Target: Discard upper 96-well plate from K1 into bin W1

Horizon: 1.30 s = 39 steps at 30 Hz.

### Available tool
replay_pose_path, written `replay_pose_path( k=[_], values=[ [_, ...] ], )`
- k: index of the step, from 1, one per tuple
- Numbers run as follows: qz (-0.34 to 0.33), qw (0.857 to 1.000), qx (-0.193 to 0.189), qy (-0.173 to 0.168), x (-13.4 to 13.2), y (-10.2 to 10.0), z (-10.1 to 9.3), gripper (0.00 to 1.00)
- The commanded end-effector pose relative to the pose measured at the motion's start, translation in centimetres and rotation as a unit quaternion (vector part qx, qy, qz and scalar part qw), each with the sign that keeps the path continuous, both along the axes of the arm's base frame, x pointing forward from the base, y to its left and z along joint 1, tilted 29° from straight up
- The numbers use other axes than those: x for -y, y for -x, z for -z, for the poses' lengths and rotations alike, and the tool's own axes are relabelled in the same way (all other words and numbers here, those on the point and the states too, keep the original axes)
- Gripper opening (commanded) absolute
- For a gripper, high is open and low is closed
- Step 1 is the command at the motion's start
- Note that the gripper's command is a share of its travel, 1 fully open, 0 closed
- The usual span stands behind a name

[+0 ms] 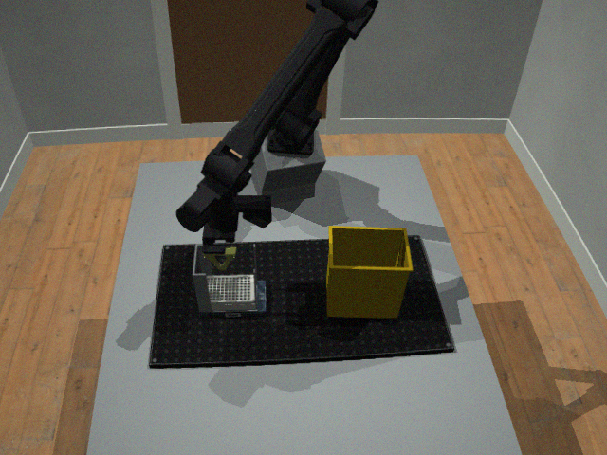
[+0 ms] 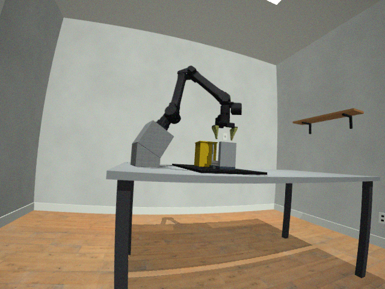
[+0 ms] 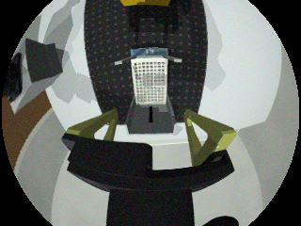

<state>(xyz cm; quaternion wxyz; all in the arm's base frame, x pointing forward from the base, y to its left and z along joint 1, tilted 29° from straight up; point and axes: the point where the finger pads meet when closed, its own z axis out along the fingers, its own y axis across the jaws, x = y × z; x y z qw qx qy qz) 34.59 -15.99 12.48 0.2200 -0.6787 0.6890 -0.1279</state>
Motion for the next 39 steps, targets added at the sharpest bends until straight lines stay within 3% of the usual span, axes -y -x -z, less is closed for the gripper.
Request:
replay_pose_path(
  k=[1,39],
  values=[
    [0.002,1.000,0.002,0.001,0.3,0.4,-0.3,1.00],
    [-0.016,1.000,0.001,0.005,-0.9,-2.5,4.7,1.00]
  ],
)
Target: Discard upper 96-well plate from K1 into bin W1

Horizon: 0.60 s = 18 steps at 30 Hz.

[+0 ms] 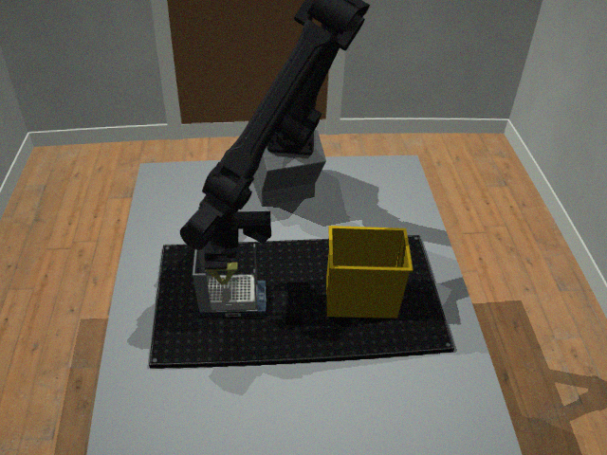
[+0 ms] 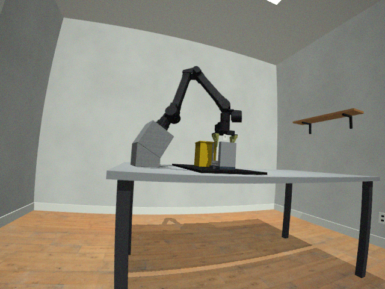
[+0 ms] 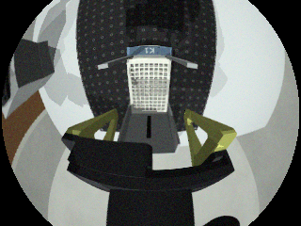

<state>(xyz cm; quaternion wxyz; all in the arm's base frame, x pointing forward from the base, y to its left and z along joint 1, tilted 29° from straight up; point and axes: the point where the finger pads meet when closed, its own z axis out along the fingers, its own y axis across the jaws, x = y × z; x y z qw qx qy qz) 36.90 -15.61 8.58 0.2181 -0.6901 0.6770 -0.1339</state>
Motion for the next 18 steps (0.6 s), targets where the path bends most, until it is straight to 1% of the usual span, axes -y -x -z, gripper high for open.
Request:
replay_pose_path(
  k=[1,9,11,12,13,18],
  values=[
    [-0.001,1.000,-0.003,-0.004,-0.6,-0.3,1.0,1.00],
    [-0.001,1.000,-0.003,-0.004,-0.8,-0.9,2.1,1.00],
    [-0.001,1.000,-0.003,-0.004,-0.8,-0.9,2.1,1.00],
    [0.000,1.000,0.004,-0.001,-0.7,-1.0,1.7,1.00],
    [-0.001,1.000,-0.003,-0.004,-0.8,-1.1,2.4,1.00],
    [-0.001,1.000,-0.003,-0.004,-0.9,-1.4,3.2,1.00]
  ],
)
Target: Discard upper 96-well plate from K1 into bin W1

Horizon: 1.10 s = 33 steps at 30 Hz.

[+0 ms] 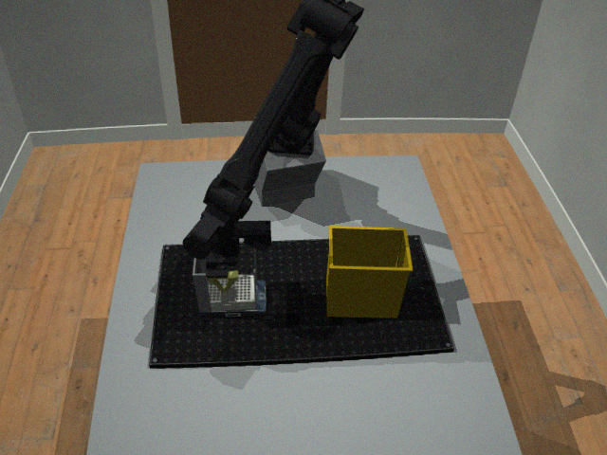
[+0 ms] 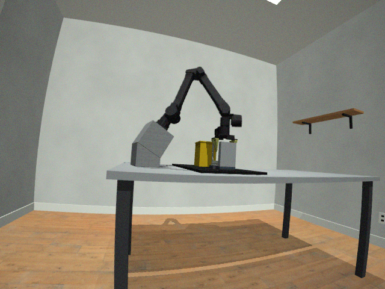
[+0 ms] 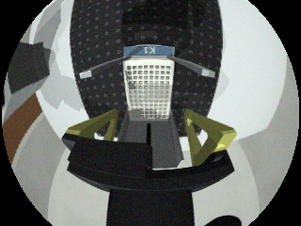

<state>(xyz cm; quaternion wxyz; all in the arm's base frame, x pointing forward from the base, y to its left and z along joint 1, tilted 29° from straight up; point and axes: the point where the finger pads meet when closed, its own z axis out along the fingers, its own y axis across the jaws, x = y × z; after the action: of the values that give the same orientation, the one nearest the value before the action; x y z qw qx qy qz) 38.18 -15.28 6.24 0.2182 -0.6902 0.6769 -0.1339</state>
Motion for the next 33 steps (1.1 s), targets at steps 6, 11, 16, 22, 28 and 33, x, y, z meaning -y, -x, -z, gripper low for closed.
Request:
replay_pose_path(
  k=[6,11,16,22,28,33],
  values=[
    [-0.001,1.000,-0.003,-0.004,-0.7,-0.6,1.7,1.00],
    [0.000,1.000,0.003,-0.001,-0.6,-0.9,1.6,1.00],
    [-0.001,1.000,-0.003,-0.004,-0.9,-1.2,2.9,1.00],
    [-0.001,1.000,-0.004,-0.005,-1.1,-1.7,3.8,1.00],
    [0.000,1.000,0.002,-0.002,-1.0,-2.1,3.8,1.00],
    [-0.001,1.000,-0.004,-0.005,-1.3,-2.3,5.1,1.00]
  ],
)
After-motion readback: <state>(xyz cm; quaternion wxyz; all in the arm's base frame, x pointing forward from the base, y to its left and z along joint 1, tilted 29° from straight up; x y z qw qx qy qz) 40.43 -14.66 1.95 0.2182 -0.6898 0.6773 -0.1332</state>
